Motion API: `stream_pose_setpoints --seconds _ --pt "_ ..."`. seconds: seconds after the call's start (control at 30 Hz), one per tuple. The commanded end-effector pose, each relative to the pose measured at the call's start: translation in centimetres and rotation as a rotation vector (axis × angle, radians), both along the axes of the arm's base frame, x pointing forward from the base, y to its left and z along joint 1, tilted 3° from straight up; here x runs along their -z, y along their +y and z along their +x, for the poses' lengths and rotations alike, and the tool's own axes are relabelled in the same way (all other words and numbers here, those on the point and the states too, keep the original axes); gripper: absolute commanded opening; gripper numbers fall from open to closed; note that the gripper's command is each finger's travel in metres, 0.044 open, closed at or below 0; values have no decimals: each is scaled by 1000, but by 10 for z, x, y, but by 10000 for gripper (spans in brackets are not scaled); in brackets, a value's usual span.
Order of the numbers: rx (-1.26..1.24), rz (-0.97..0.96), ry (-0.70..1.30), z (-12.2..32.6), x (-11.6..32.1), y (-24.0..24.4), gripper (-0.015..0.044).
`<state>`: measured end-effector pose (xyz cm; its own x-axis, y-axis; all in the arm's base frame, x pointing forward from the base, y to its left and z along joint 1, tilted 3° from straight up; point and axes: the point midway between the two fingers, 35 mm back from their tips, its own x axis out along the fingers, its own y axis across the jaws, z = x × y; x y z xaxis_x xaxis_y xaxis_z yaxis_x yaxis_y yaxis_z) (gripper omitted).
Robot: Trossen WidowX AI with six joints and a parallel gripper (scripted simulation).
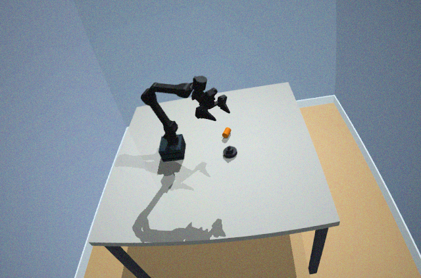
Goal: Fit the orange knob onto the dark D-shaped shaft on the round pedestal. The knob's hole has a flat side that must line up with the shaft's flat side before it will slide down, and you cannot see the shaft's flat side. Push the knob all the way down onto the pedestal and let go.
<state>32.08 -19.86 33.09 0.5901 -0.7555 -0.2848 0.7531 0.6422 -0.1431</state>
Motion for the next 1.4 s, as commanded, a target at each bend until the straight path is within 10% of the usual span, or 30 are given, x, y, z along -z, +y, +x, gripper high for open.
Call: stream_pose_setpoints --seconds 0.0,0.3,0.6,1.37 --pt "-213 3 278 40 53 40 440" --pt "-840 -41 881 83 179 170 440" --pt "-1519 -101 1418 32 289 301 440" --pt "-1546 -102 1438 24 329 301 440"
